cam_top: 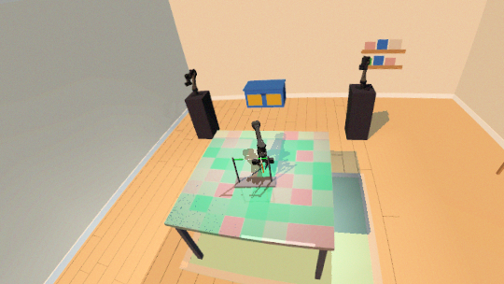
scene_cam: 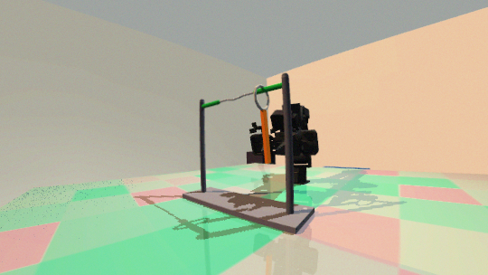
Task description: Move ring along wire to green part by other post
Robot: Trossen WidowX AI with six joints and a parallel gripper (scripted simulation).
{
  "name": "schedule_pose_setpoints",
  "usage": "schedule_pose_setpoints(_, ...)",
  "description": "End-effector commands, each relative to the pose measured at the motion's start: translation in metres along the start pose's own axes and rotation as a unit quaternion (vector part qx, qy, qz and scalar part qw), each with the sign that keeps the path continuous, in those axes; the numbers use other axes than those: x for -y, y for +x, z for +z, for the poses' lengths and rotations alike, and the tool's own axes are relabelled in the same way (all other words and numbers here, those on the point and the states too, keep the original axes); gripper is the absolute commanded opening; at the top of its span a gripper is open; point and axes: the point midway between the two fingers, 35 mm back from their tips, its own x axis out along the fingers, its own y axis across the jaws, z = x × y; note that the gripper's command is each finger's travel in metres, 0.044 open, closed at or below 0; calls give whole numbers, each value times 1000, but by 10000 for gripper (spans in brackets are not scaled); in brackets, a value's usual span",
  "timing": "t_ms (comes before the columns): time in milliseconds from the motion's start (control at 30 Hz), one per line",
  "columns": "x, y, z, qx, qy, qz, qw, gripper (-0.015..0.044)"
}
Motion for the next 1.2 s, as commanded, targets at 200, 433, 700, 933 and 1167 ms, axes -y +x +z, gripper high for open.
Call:
schedule_pose_setpoints(200,1,-13,-5,-2,3,-2,1000,160)
schedule_pose_setpoints(433,1,-13,-5,-2,3,-2,1000,160)
schedule_pose_setpoints(700,1,-13,-5,-2,3,-2,1000,160)
schedule_pose_setpoints(933,1,-13,-5,-2,3,-2,1000,160)
schedule_pose_setpoints(1167,1,-13,-5,-2,3,-2,1000,160)
